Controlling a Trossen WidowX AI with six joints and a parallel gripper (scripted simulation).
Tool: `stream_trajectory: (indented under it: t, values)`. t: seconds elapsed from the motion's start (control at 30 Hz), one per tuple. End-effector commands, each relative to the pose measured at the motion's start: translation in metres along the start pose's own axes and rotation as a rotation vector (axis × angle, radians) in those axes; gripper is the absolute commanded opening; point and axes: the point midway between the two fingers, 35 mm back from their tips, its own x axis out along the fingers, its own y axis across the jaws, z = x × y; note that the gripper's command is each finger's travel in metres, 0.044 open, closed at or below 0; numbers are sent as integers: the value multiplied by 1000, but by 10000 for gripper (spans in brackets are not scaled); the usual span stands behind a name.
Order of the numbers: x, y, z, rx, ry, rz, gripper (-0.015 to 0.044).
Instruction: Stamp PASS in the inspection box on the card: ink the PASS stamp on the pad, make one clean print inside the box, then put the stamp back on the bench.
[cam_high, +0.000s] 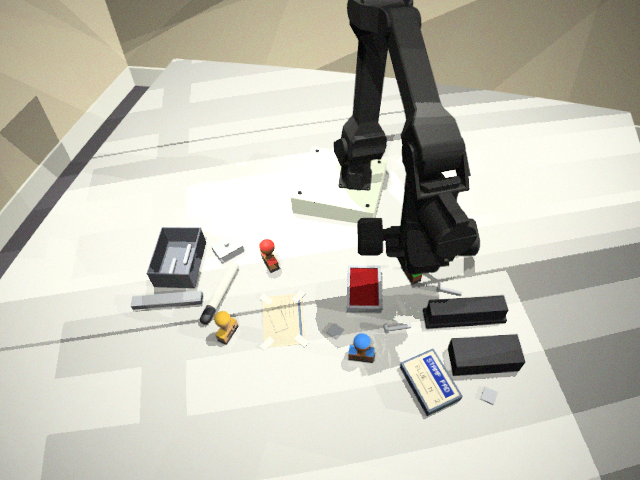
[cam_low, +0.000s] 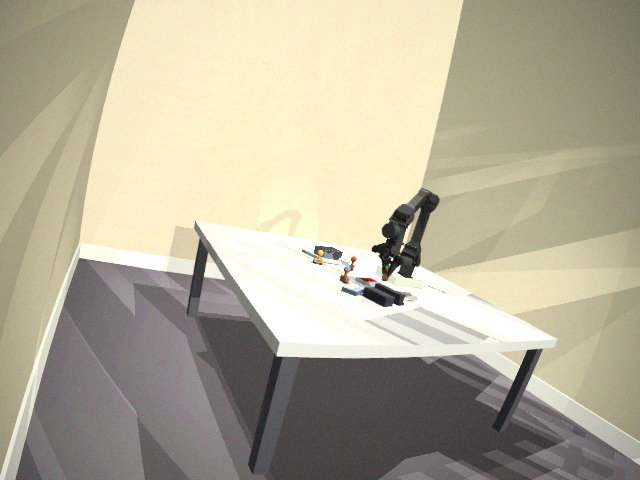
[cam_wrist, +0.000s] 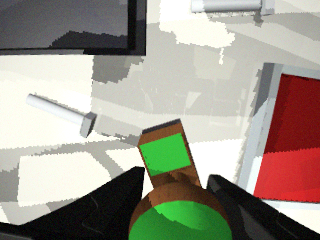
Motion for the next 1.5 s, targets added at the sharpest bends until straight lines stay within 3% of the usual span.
stream_trajectory:
  t: [0.0,0.73,1.07,1.13,1.23,1.47]
  values:
    - [7,0,-1,4,6,2,0]
    - [40,-1,-4,4,6,2,0]
    - [37,-1,-3,0,2,0,263]
    - [37,-1,-3,0,2,0,266]
    - [17,0,1,1,2,0,266]
    - [-78,1,-2,4,6,2,266]
